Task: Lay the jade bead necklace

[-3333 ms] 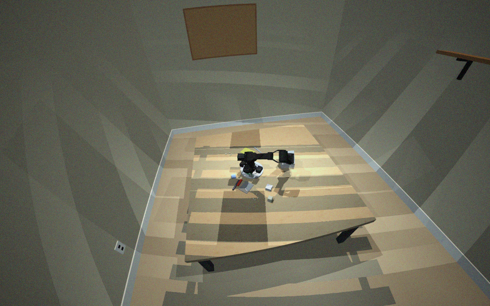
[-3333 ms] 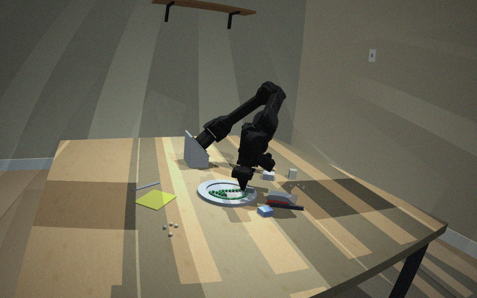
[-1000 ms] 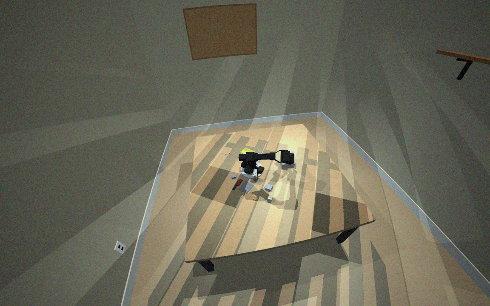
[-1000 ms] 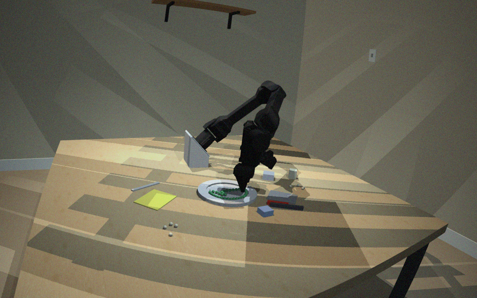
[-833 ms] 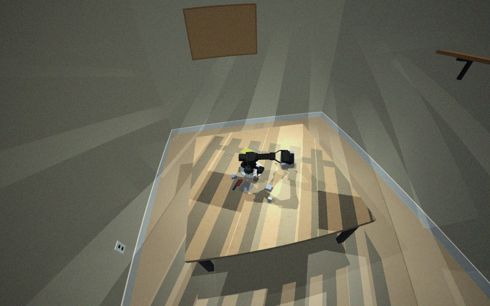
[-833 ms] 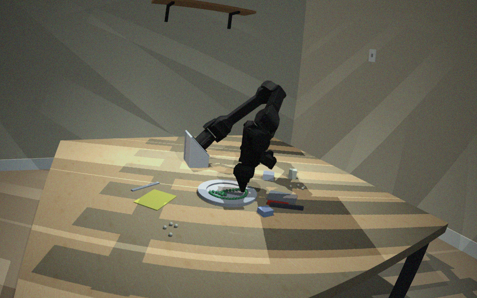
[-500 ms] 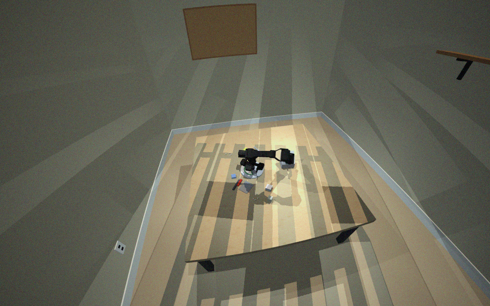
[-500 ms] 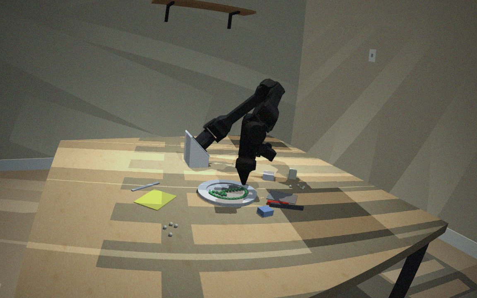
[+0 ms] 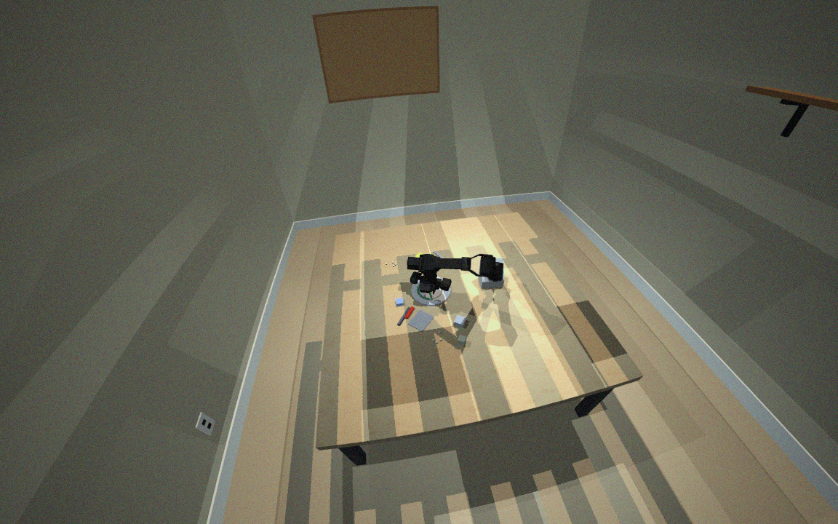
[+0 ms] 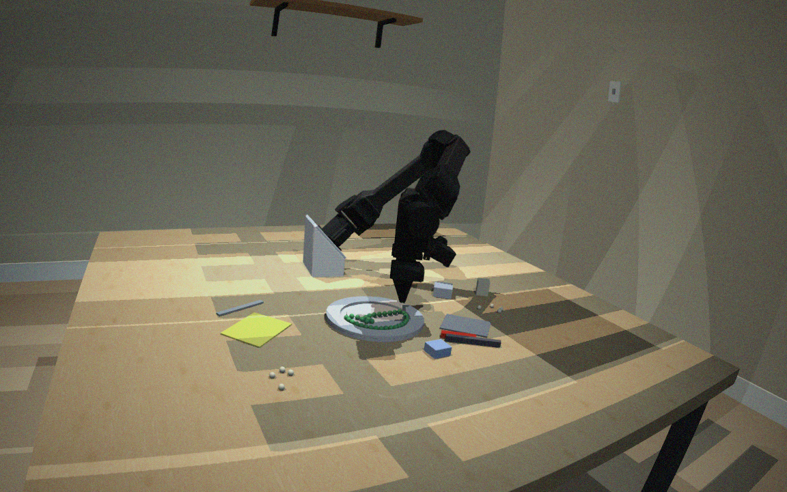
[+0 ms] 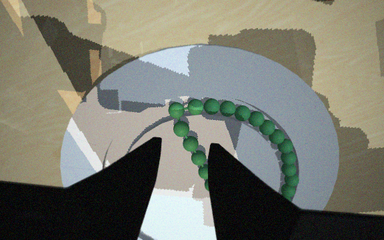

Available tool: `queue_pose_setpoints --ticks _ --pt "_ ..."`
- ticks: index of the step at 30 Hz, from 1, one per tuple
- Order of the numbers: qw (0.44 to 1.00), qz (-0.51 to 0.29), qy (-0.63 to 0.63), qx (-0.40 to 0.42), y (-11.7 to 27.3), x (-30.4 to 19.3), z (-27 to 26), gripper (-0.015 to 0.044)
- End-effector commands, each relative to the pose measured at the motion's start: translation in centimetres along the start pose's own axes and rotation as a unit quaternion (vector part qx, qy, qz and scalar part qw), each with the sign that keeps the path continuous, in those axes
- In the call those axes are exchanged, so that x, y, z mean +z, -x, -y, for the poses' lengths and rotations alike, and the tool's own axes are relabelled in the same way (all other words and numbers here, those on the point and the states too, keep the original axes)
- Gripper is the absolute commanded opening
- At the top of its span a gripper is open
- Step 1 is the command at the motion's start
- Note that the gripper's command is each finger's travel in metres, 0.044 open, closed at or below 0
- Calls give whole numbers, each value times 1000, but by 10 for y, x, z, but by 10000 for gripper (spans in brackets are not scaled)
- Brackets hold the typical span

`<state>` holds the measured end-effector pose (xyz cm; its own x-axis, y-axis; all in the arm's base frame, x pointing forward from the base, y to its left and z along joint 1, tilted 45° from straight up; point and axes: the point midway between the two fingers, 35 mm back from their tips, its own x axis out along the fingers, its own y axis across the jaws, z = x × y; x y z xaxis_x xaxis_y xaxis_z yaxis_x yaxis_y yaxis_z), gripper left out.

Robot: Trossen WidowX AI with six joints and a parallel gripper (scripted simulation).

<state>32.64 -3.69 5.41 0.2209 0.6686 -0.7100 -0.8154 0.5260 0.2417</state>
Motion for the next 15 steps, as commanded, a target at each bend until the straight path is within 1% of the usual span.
queue_pose_setpoints --ticks 1,15 --pt "1000 0 -1 1 -4 0 0 120" --pt "1000 -1 -5 6 -26 -2 -2 120"
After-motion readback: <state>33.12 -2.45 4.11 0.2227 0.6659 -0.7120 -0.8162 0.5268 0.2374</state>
